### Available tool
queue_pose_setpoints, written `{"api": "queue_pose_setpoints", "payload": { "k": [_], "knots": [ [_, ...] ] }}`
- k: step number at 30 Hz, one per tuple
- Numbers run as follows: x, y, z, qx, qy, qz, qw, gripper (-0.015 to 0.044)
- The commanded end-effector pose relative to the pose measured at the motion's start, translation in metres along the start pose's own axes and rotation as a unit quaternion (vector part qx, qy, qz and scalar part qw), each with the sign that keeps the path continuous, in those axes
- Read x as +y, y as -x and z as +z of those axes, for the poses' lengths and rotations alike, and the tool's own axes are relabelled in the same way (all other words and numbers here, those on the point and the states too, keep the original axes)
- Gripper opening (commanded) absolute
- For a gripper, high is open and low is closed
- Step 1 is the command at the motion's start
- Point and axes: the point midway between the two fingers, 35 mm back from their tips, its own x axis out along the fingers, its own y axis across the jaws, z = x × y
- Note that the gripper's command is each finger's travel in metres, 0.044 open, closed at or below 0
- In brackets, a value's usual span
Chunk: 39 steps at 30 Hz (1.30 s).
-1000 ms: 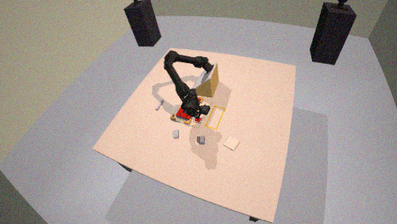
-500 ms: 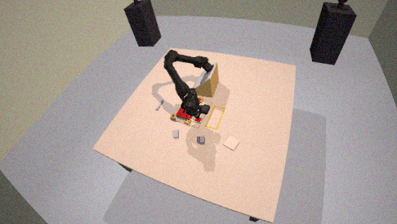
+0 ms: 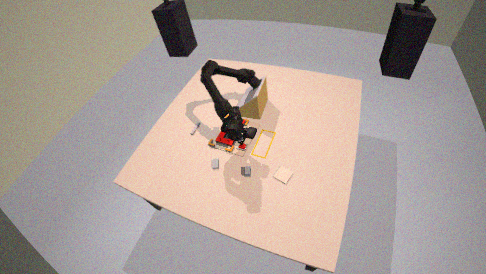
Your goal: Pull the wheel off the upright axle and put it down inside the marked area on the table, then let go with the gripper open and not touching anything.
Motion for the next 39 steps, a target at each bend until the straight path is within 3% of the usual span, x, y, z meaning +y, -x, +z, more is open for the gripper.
{"api": "queue_pose_setpoints", "payload": {
  "k": [1, 7, 14, 18, 34, 39],
  "knots": [
    [0.000, 0.003, 0.000, -0.002, -0.002, 0.001, 1.000, 0.0000],
    [0.000, 0.007, 0.000, -0.002, -0.002, 0.001, 1.000, 0.0000],
    [-0.001, 0.038, -0.003, -0.002, -0.002, 0.002, 1.000, 0.0000],
    [0.001, 0.031, -0.004, 0.000, 0.003, -0.002, 1.000, 0.0000],
    [0.102, 0.040, -0.053, -0.001, -0.001, 0.005, 1.000, 0.0000],
    [0.110, 0.040, -0.060, -0.002, -0.001, 0.005, 1.000, 0.0000]
  ]
}}
